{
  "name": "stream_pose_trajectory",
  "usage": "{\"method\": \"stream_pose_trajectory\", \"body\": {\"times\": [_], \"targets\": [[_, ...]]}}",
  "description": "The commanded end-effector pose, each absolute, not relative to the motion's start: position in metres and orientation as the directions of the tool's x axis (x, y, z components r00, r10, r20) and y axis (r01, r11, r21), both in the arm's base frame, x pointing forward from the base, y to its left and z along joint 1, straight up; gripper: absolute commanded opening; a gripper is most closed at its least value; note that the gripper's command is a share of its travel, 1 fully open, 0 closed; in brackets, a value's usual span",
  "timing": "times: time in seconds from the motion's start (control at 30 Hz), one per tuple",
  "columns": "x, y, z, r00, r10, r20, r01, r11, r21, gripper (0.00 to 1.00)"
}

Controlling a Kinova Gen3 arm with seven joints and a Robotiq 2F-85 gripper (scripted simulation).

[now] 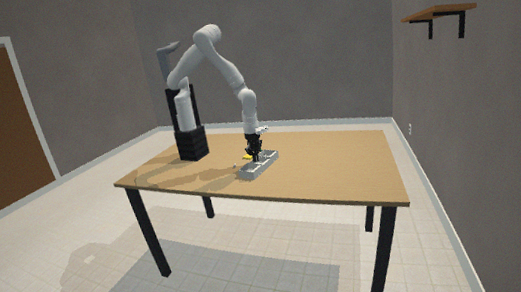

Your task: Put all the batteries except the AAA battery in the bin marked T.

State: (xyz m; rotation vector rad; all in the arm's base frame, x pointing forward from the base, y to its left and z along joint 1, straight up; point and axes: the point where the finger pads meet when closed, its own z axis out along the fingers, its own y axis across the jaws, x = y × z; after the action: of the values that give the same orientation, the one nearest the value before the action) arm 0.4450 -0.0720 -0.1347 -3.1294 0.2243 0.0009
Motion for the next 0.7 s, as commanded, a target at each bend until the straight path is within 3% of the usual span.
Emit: {"method": "stream_pose_trajectory", "body": {"times": [0.0,0.67], "targets": [[0.443,-0.071,-0.129,0.990,-0.143,-0.005,-0.143,-0.990,-0.006,0.09],[0.443,-0.072,-0.092,0.990,-0.143,-0.006,-0.143,-0.990,-0.006,0.09]]}}
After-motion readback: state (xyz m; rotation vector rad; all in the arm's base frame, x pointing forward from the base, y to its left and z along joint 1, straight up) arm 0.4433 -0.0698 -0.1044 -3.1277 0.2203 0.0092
